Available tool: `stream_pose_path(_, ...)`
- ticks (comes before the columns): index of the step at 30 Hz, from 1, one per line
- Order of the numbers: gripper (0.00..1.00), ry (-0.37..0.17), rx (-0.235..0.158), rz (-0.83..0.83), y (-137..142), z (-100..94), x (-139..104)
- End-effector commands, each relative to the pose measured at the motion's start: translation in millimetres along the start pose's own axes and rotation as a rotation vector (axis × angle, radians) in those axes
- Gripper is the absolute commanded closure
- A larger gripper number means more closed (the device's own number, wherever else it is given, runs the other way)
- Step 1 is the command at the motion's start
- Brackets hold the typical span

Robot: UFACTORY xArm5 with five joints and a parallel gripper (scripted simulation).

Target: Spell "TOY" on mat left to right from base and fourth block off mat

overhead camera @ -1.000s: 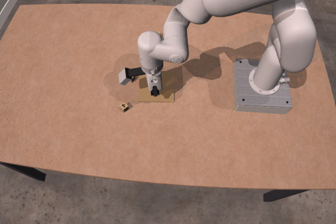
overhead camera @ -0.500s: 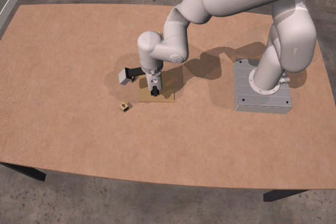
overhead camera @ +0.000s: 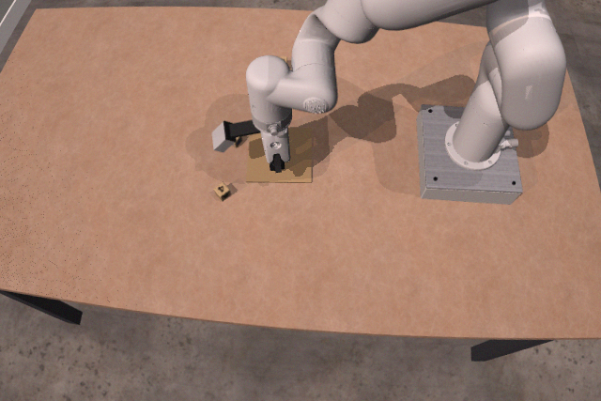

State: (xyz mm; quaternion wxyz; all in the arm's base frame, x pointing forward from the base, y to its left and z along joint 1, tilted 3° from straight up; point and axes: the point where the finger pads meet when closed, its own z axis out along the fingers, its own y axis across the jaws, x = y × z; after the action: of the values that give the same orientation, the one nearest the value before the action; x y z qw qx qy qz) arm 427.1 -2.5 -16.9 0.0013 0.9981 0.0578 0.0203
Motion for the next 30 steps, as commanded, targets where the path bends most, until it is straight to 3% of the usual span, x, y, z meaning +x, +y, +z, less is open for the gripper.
stream_pose_path(1, 0.79, 0.003, 0.0, 0.0, 0.1, -0.9, 1.2)
stream_pose_path(8, 0.79, 0.003, 0.0, 0.0, -0.2, -10.7, 1.2)
stream_pose_path(17, 0.79, 0.003, 0.0, 0.0, 0.3, -72.6, 1.1)
stream_pose_path(19, 0.79, 0.003, 0.0, 0.0, 0.3, -72.6, 1.1)
stream_pose_path(23, 0.79, 0.003, 0.0, 0.0, 0.5, -93.7, 1.1)
stream_pose_path(30, 0.79, 0.003, 0.0, 0.0, 0.5, -100.1, 1.0)
